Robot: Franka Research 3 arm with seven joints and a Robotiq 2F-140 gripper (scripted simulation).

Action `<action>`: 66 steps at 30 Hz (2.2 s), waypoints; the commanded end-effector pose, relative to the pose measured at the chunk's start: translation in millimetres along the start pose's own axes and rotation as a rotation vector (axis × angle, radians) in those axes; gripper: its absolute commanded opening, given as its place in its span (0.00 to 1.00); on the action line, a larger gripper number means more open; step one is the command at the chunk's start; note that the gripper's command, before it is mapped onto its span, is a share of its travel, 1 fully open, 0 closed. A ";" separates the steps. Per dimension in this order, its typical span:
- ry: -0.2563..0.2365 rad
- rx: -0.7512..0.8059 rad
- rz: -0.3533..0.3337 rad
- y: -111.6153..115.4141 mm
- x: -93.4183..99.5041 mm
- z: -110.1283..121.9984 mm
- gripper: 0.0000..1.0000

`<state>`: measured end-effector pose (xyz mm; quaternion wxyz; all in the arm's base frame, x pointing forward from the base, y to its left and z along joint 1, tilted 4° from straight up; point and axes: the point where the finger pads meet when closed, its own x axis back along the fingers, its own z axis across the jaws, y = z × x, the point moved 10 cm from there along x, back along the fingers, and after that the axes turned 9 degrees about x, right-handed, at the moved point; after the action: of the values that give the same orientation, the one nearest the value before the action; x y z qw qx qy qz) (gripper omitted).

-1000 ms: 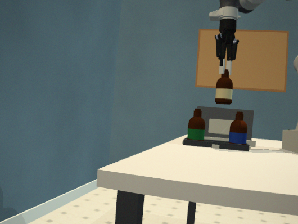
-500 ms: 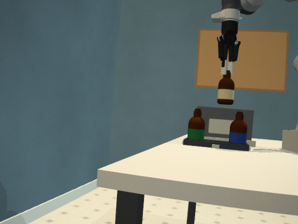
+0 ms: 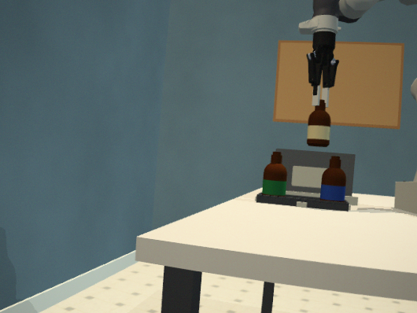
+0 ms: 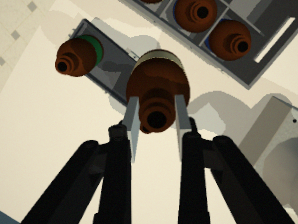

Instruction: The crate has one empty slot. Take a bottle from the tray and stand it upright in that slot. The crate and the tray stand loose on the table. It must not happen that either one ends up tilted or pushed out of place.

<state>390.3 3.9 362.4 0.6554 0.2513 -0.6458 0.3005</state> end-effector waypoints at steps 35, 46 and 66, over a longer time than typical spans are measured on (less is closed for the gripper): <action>0.004 0.023 0.003 -29.7 1.1 88.2 0.00; 0.004 0.023 0.003 -36.9 1.2 109.9 0.00; 0.004 0.023 0.003 -49.3 1.3 146.7 0.00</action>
<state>327.1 -129.7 371.9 0.6547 0.2509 -0.6466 0.3005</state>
